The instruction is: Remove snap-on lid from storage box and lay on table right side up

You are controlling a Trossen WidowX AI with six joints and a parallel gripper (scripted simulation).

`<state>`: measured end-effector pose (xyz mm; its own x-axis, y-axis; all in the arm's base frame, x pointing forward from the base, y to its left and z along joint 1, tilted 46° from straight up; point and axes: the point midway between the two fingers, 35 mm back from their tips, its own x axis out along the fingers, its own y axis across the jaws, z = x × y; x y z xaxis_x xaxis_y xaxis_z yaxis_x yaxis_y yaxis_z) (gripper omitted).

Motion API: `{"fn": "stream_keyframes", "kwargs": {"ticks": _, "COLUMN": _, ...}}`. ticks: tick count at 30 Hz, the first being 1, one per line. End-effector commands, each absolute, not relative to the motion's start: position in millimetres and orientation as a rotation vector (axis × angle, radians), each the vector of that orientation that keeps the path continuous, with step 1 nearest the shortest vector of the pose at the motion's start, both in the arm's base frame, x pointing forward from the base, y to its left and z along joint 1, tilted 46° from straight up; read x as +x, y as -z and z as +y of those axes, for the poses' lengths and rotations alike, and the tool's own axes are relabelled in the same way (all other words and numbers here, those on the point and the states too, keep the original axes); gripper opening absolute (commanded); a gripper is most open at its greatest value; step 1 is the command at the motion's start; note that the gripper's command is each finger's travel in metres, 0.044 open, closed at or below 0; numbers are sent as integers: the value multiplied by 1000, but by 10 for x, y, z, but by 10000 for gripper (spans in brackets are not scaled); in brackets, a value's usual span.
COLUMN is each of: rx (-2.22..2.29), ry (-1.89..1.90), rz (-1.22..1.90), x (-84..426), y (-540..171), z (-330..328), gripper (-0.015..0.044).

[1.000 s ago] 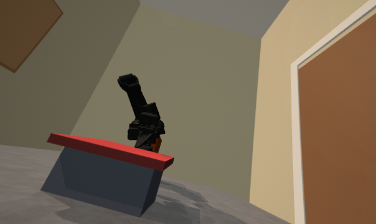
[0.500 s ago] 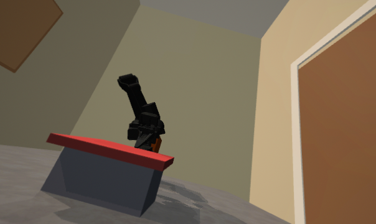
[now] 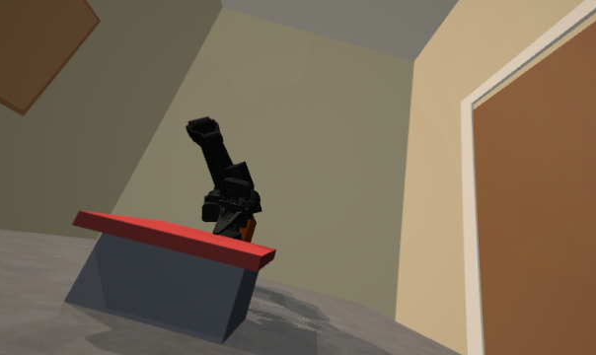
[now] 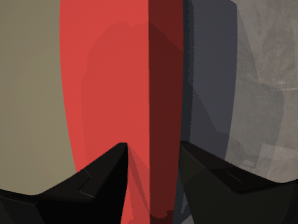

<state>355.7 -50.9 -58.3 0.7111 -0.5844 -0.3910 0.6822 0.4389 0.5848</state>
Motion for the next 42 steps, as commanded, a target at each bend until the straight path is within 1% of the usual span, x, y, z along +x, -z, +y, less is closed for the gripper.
{"fn": "stream_keyframes", "kwargs": {"ticks": 1, "rx": 790, "ry": 789, "rz": 138, "x": 3571, "y": 581, "z": -509, "gripper": 0}}
{"fn": "stream_keyframes", "kwargs": {"ticks": 28, "rx": 790, "ry": 789, "rz": 138, "x": 3592, "y": 579, "z": -513, "gripper": 0}}
{"fn": "stream_keyframes", "kwargs": {"ticks": 42, "rx": 790, "ry": 789, "rz": 138, "x": 3608, "y": 458, "z": -391, "gripper": 0}}
